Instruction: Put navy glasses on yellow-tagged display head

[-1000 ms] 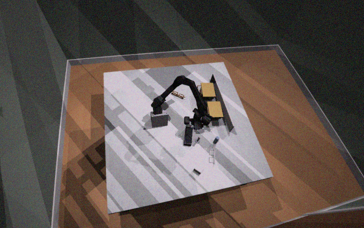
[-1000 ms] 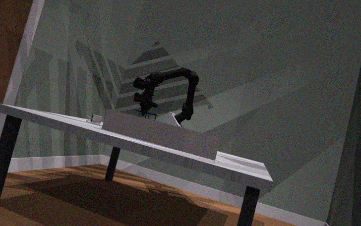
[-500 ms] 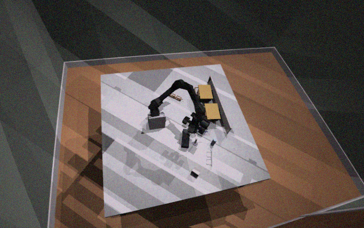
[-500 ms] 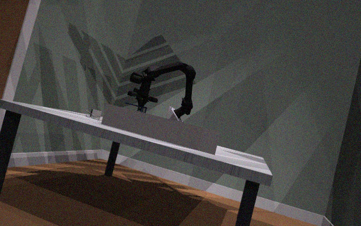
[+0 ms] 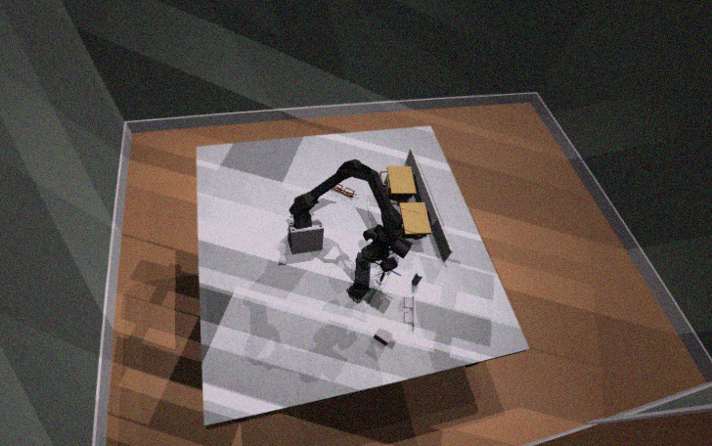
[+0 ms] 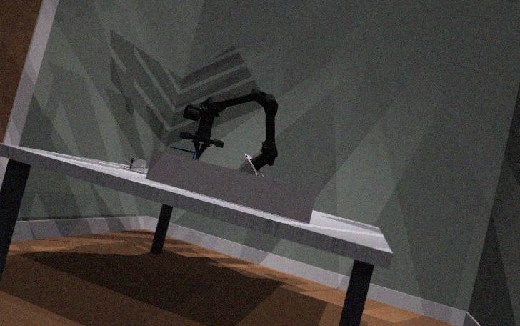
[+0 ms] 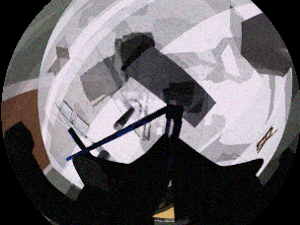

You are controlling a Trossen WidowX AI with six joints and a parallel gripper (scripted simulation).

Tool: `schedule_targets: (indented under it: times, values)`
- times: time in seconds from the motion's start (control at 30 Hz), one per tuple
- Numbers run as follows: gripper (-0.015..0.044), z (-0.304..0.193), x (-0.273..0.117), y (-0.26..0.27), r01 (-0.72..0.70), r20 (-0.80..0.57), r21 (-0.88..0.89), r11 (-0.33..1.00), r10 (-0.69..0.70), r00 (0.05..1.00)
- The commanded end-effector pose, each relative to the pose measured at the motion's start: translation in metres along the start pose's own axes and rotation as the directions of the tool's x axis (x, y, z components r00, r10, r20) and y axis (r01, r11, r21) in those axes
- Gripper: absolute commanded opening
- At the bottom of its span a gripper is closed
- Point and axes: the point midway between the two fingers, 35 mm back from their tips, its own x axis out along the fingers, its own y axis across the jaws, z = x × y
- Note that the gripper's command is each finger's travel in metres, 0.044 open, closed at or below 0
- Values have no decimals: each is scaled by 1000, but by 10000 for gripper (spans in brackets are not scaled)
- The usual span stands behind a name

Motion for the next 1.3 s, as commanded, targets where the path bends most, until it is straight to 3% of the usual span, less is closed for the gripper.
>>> schedule_targets:
  times: [0.0, 0.3, 0.63, 1.27]
  values:
    - [0, 0, -2, 7, -9, -3, 126, 992, 9, 1000]
    - [0, 0, 1, 7, -9, -3, 132, 991, 9, 1000]
    - [0, 0, 57, 7, -6, -4, 131, 991, 7, 1000]
    - [0, -10, 58, 2, -6, -5, 131, 991, 6, 1000]
